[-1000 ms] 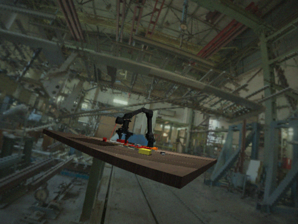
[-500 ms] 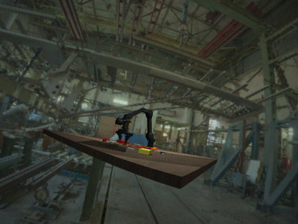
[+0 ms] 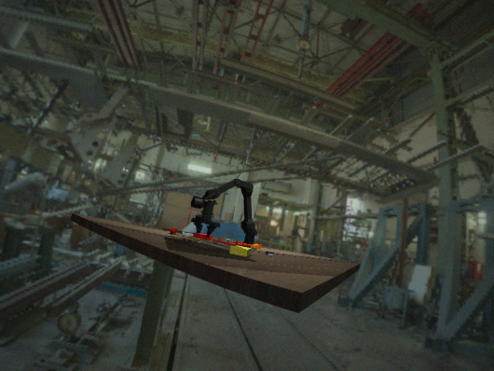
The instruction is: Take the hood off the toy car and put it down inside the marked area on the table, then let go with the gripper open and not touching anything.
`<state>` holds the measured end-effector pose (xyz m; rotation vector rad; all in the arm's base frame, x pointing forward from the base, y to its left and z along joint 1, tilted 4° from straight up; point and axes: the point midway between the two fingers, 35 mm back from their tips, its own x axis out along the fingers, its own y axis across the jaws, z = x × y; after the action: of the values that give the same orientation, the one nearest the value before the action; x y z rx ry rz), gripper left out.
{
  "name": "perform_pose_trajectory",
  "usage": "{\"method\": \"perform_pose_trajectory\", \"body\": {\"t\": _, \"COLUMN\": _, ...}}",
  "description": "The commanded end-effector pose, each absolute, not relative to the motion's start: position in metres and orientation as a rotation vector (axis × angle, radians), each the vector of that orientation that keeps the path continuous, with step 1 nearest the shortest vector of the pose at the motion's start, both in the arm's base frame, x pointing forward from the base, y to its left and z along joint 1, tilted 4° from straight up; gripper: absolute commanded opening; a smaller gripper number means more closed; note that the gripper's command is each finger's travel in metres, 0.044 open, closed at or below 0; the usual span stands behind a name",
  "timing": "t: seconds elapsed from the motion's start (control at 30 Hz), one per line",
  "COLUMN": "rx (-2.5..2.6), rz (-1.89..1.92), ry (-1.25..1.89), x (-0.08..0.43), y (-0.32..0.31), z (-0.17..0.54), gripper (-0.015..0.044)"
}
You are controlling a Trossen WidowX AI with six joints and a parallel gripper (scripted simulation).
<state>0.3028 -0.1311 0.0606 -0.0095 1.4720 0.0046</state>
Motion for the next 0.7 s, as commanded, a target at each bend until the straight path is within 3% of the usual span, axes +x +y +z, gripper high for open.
{"method": "perform_pose_trajectory", "body": {"t": 0.0, "rx": -0.003, "rz": 0.007, "ry": 1.471, "x": 0.3028, "y": -0.1299, "z": 0.0582, "gripper": 0.0000}}
{"method": "perform_pose_trajectory", "body": {"t": 0.53, "rx": -0.003, "rz": 0.007, "ry": 1.471, "x": 0.3035, "y": -0.1299, "z": 0.0505, "gripper": 0.0000}}
{"method": "perform_pose_trajectory", "body": {"t": 0.67, "rx": -0.010, "rz": 0.005, "ry": 1.472, "x": 0.3035, "y": -0.1310, "z": 0.0523, "gripper": 0.0105}}
